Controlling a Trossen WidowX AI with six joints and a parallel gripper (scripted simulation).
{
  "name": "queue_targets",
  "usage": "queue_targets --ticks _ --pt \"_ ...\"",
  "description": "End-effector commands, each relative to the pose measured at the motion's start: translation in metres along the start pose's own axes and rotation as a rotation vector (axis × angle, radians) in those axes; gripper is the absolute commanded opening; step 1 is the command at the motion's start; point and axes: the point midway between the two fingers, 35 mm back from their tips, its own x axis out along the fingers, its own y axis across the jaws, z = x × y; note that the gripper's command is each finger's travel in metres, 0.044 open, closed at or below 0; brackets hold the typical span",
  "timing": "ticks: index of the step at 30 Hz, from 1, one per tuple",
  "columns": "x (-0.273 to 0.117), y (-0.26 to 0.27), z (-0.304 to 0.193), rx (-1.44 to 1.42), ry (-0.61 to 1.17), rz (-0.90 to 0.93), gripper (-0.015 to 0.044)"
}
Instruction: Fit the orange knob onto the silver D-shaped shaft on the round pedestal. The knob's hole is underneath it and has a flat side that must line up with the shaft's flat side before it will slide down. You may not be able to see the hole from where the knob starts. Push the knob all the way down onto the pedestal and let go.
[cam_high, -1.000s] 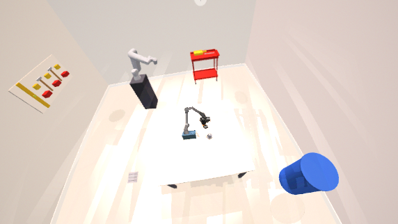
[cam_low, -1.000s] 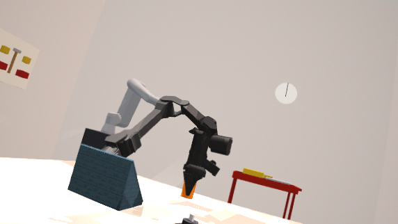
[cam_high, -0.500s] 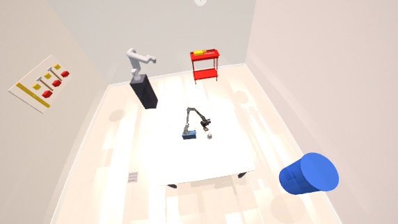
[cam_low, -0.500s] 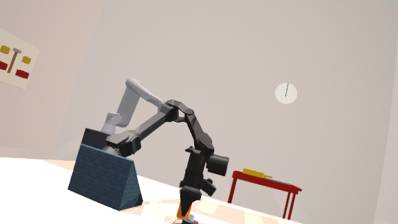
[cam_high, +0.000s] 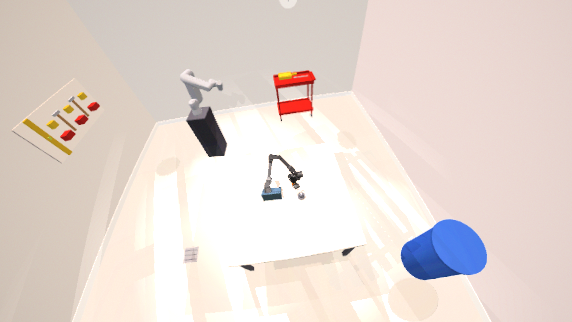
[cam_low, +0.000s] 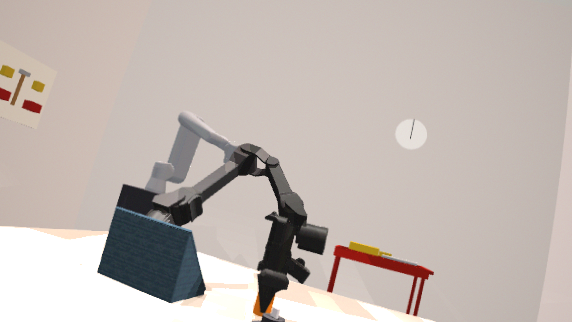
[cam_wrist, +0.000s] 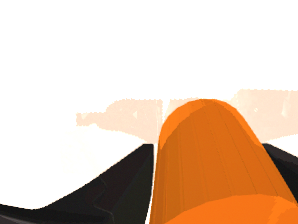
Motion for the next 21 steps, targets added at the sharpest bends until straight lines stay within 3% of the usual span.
queue_targets --ticks 1,14,16,21 --pt "0.0 0.0 0.0 -0.001 0.001 0.0 0.024" --pt "0.0 0.0 0.0 -0.001 0.001 0.0 0.024" --pt "-0.01 -0.001 0.001 0.0 0.001 -0.002 0.0292" --pt "-0.078 -0.001 0.0 0.003 -0.002 0.0 0.0424"
